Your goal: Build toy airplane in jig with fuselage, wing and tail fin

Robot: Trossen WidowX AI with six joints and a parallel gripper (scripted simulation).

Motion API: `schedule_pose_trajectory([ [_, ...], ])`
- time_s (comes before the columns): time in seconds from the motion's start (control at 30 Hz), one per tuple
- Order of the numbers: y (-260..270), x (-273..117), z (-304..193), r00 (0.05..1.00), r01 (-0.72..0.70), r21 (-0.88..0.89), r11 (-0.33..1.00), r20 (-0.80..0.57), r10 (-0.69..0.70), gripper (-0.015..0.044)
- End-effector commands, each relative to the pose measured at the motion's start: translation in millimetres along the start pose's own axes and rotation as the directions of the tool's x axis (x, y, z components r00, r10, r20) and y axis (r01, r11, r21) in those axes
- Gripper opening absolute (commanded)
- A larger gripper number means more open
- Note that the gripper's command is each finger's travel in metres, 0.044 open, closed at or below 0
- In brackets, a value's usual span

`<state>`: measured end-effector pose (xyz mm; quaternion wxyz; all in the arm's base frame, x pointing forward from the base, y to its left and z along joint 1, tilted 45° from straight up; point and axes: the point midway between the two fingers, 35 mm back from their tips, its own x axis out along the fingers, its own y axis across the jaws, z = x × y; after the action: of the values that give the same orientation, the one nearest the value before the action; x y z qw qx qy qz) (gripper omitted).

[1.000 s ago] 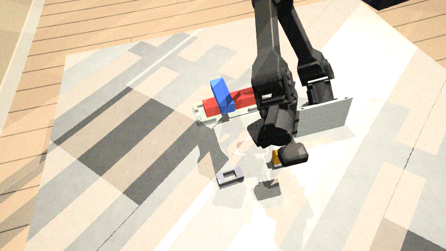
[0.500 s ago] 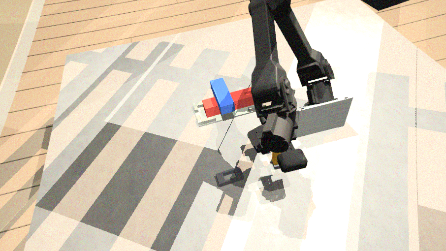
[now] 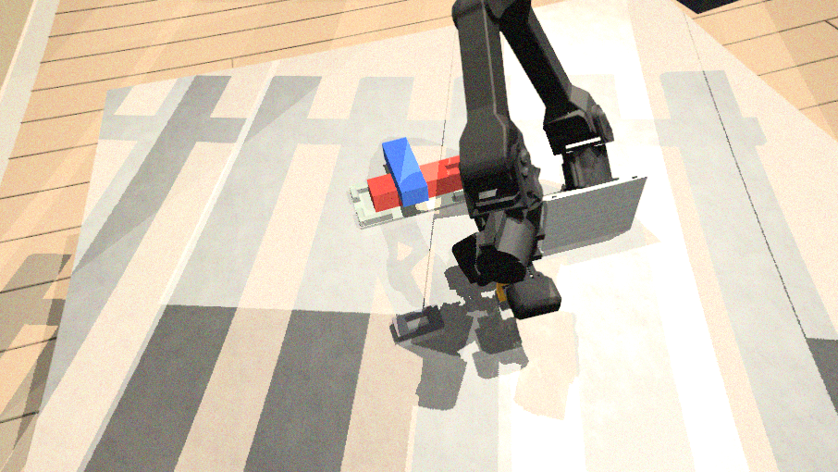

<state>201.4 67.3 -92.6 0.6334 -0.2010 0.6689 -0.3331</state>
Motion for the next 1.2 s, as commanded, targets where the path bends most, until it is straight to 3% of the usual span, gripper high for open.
schedule_pose_trajectory([
  [0.0,0,0,1,1.000,0.001,-0.003,1.000,0.004,-0.001,0.0177],
  [0.13,0,0,1,1.000,0.001,-0.003,1.000,0.004,-0.001,0.0072],
  [0.4,0,0,1,1.000,0.001,-0.003,1.000,0.004,-0.001,0.0000],
  [0.73,8,-20,13,0.996,-0.052,0.006,0.999,0.069,0.052,0.0000],
  [1.17,11,-58,13,0.997,-0.048,-0.012,0.999,0.055,0.049,0.0000],
])
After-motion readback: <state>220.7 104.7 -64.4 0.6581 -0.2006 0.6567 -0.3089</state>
